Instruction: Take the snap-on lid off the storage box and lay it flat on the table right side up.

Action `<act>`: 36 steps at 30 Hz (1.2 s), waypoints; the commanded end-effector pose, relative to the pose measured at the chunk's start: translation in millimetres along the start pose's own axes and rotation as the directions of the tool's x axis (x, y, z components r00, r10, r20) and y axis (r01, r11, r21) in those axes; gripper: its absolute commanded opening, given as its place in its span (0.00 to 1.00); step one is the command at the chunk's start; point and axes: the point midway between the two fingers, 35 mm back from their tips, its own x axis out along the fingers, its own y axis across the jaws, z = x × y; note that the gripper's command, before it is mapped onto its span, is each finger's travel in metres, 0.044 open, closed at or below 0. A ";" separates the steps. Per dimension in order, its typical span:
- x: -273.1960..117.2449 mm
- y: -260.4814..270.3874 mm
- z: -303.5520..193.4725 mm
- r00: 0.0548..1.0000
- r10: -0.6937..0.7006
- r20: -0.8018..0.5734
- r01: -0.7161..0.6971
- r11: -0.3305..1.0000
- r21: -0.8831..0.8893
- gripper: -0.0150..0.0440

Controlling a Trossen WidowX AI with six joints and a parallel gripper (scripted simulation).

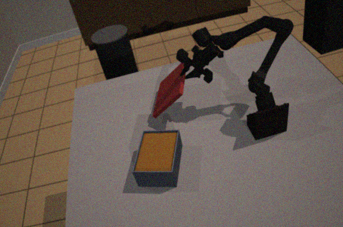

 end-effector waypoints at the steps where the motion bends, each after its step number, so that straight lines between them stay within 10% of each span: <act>1: 2.0 -0.4 -0.3 1.000 0.012 -0.005 -0.012 1.000 0.000 0.25; 36: 20.0 -21.4 -0.2 1.000 0.013 -0.003 -0.013 1.000 -0.001 0.25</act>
